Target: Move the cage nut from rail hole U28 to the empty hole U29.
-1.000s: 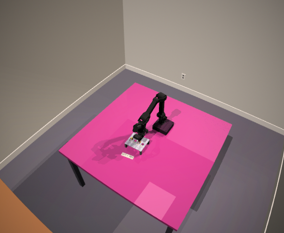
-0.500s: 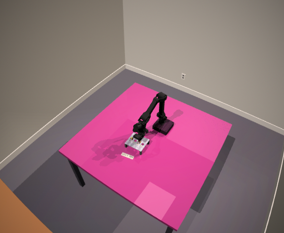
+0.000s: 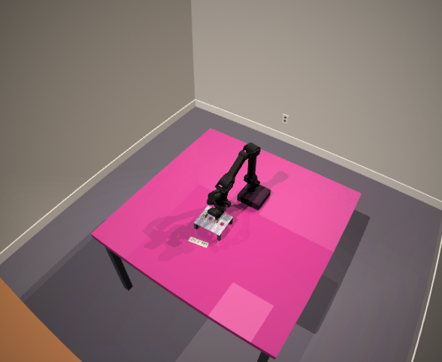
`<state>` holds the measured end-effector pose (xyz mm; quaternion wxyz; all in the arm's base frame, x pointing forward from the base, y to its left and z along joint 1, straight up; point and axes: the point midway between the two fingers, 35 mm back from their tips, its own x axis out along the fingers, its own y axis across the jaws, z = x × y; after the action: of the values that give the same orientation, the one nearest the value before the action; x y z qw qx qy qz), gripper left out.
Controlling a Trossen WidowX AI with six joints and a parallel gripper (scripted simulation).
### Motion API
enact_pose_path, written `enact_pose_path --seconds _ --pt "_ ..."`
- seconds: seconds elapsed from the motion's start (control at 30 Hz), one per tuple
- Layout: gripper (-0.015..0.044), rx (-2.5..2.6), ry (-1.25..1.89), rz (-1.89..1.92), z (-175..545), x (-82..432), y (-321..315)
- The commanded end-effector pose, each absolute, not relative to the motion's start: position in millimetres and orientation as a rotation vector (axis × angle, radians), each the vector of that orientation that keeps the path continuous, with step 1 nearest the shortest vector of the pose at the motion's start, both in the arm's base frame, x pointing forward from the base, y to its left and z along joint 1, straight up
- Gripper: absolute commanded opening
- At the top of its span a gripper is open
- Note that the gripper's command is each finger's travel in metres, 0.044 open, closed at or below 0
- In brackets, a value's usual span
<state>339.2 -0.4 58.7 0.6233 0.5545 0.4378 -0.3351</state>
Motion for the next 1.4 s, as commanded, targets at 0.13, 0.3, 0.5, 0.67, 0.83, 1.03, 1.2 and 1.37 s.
enact_pose_path --seconds 0.13,0.3,0.5,0.67,0.83,1.03,1.2,1.37 --pt "0.0038 1.276 1.002 -0.757 57.9 338.2 0.0" --pt "0.0038 1.278 0.997 -0.752 57.8 338.0 -0.1" --pt "0.0038 1.281 0.993 -0.747 57.7 337.7 -0.1" --pt "0.0038 1.283 0.989 -0.742 57.6 337.4 -0.2" --pt "0.0038 1.287 0.982 -0.735 57.4 337.1 -0.2" --pt "0.0038 1.29 0.977 -0.729 57.3 336.7 -0.3" --pt "0.0038 1.293 0.972 -0.724 57.1 336.4 -0.3" --pt "0.0038 1.296 0.967 -0.719 57.0 336.2 -0.4"
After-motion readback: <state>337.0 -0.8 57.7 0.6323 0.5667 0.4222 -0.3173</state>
